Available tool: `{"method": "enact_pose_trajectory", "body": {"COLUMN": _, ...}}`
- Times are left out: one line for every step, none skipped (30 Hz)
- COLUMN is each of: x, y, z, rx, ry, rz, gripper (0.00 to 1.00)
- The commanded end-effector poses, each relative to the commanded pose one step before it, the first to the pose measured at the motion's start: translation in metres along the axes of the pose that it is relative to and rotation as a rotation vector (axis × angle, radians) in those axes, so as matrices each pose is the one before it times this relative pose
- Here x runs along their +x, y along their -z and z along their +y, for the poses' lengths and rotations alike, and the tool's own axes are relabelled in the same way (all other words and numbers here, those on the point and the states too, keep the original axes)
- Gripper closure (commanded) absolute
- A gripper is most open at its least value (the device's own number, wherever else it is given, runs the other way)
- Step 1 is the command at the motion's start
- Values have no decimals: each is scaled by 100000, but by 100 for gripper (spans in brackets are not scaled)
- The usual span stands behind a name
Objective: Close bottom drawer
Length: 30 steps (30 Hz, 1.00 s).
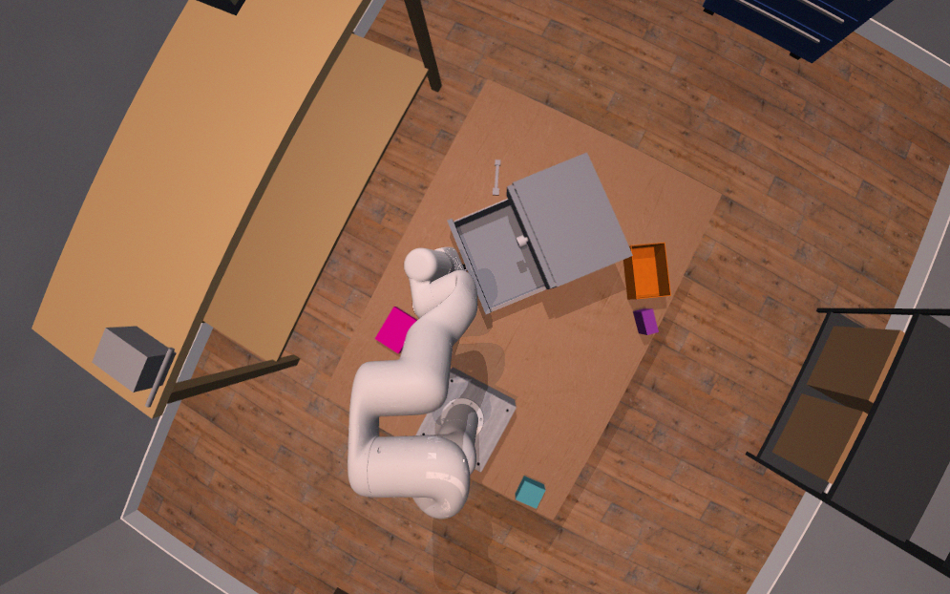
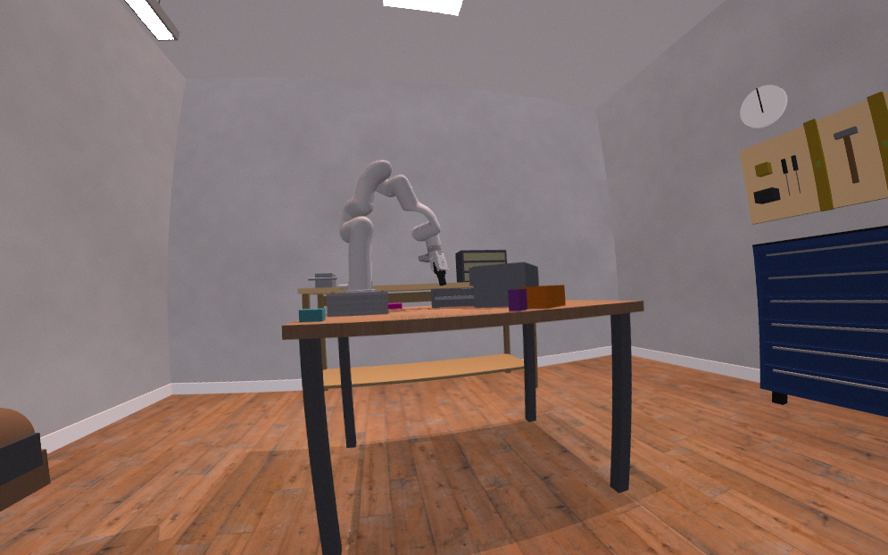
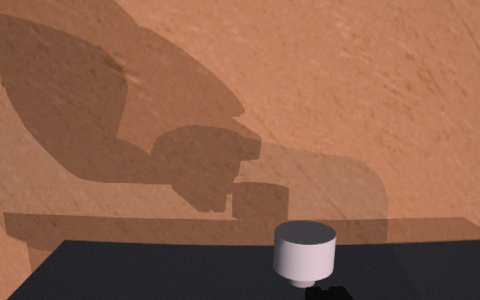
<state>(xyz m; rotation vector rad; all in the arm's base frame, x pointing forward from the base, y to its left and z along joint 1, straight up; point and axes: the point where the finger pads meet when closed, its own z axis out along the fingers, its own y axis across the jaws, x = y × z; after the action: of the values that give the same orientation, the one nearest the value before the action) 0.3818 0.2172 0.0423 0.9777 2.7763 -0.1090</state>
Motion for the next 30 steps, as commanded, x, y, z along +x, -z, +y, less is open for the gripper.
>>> {"method": "enact_pose_trajectory", "body": {"x": -73, "y": 134, "z": 146, "rx": -396, "ry": -75, "rz": -115, "gripper": 100}}
{"method": "enact_pose_trajectory", "body": {"x": -2, "y": 20, "z": 0, "rx": 0, "ry": 0, "rz": 0, "gripper": 100}}
{"method": "enact_pose_trajectory", "body": {"x": -10, "y": 114, "z": 0, "rx": -1, "ry": 0, "rz": -1, "gripper": 100}}
{"method": "enact_pose_trajectory", "body": {"x": -19, "y": 236, "z": 0, "rx": -3, "ry": 1, "rz": 2, "gripper": 100}}
{"method": "enact_pose_trajectory", "body": {"x": -24, "y": 330, "z": -2, "rx": -6, "ry": 3, "rz": 12, "gripper": 100}}
{"method": "enact_pose_trajectory", "body": {"x": -22, "y": 365, "z": -6, "rx": -9, "ry": 7, "rz": 25, "gripper": 100}}
{"method": "enact_pose_trajectory", "body": {"x": 0, "y": 0, "z": 0, "rx": 0, "ry": 0, "rz": 0, "gripper": 100}}
{"method": "enact_pose_trajectory", "body": {"x": 0, "y": 0, "z": 0, "rx": 0, "ry": 0, "rz": 0, "gripper": 100}}
{"method": "enact_pose_trajectory", "body": {"x": -16, "y": 330, "z": -8, "rx": -10, "ry": 9, "rz": 34, "gripper": 100}}
{"method": "enact_pose_trajectory", "body": {"x": -9, "y": 236, "z": -7, "rx": -9, "ry": 8, "rz": 30, "gripper": 100}}
{"method": "enact_pose_trajectory", "body": {"x": -4, "y": 115, "z": -4, "rx": -5, "ry": 5, "rz": 17, "gripper": 100}}
{"method": "enact_pose_trajectory", "body": {"x": -1, "y": 20, "z": -1, "rx": -1, "ry": 1, "rz": 3, "gripper": 100}}
{"method": "enact_pose_trajectory", "body": {"x": 0, "y": 0, "z": 0, "rx": 0, "ry": 0, "rz": 0, "gripper": 40}}
{"method": "enact_pose_trajectory", "body": {"x": 0, "y": 0, "z": 0, "rx": 0, "ry": 0, "rz": 0, "gripper": 40}}
{"method": "enact_pose_trajectory", "body": {"x": 0, "y": 0, "z": 0, "rx": 0, "ry": 0, "rz": 0, "gripper": 40}}
{"method": "enact_pose_trajectory", "body": {"x": 0, "y": 0, "z": 0, "rx": 0, "ry": 0, "rz": 0, "gripper": 40}}
{"method": "enact_pose_trajectory", "body": {"x": 0, "y": 0, "z": 0, "rx": 0, "ry": 0, "rz": 0, "gripper": 40}}
{"method": "enact_pose_trajectory", "body": {"x": 0, "y": 0, "z": 0, "rx": 0, "ry": 0, "rz": 0, "gripper": 40}}
{"method": "enact_pose_trajectory", "body": {"x": 0, "y": 0, "z": 0, "rx": 0, "ry": 0, "rz": 0, "gripper": 40}}
{"method": "enact_pose_trajectory", "body": {"x": 0, "y": 0, "z": 0, "rx": 0, "ry": 0, "rz": 0, "gripper": 40}}
{"method": "enact_pose_trajectory", "body": {"x": 0, "y": 0, "z": 0, "rx": 0, "ry": 0, "rz": 0, "gripper": 40}}
{"method": "enact_pose_trajectory", "body": {"x": 0, "y": 0, "z": 0, "rx": 0, "ry": 0, "rz": 0, "gripper": 40}}
{"method": "enact_pose_trajectory", "body": {"x": 0, "y": 0, "z": 0, "rx": 0, "ry": 0, "rz": 0, "gripper": 40}}
{"method": "enact_pose_trajectory", "body": {"x": 0, "y": 0, "z": 0, "rx": 0, "ry": 0, "rz": 0, "gripper": 40}}
{"method": "enact_pose_trajectory", "body": {"x": 0, "y": 0, "z": 0, "rx": 0, "ry": 0, "rz": 0, "gripper": 40}}
{"method": "enact_pose_trajectory", "body": {"x": 0, "y": 0, "z": 0, "rx": 0, "ry": 0, "rz": 0, "gripper": 40}}
{"method": "enact_pose_trajectory", "body": {"x": 0, "y": 0, "z": 0, "rx": 0, "ry": 0, "rz": 0, "gripper": 40}}
{"method": "enact_pose_trajectory", "body": {"x": 0, "y": 0, "z": 0, "rx": 0, "ry": 0, "rz": 0, "gripper": 40}}
{"method": "enact_pose_trajectory", "body": {"x": 0, "y": 0, "z": 0, "rx": 0, "ry": 0, "rz": 0, "gripper": 40}}
{"method": "enact_pose_trajectory", "body": {"x": 0, "y": 0, "z": 0, "rx": 0, "ry": 0, "rz": 0, "gripper": 40}}
